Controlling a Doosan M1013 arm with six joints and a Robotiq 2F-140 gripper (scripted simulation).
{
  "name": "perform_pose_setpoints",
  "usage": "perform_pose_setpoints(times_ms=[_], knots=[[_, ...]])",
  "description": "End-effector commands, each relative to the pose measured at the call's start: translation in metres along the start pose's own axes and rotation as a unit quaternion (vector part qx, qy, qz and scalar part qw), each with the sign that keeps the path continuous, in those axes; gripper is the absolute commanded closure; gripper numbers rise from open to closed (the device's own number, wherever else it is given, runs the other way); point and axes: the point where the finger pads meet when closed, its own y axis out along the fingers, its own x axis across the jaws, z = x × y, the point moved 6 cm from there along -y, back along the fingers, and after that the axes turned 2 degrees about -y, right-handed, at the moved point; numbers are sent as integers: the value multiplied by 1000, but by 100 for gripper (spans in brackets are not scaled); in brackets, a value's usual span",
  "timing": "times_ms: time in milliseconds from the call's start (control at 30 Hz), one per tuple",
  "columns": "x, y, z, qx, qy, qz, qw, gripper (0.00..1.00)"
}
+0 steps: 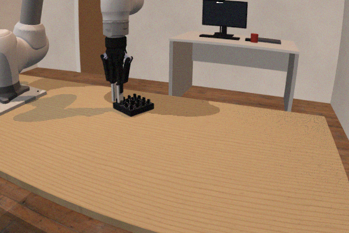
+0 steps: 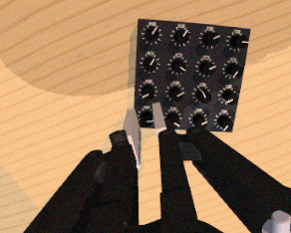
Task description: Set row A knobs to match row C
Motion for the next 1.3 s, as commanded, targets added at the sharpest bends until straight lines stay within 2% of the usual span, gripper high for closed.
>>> perform_pose_setpoints(times_ms=[0,1100,1133,1267], knots=[[0,0,0,0,0,0,1000,88],[0,0,0,0,0,0,1000,88],[0,0,0,0,0,0,1000,95],[0,0,0,0,0,0,1000,95]])
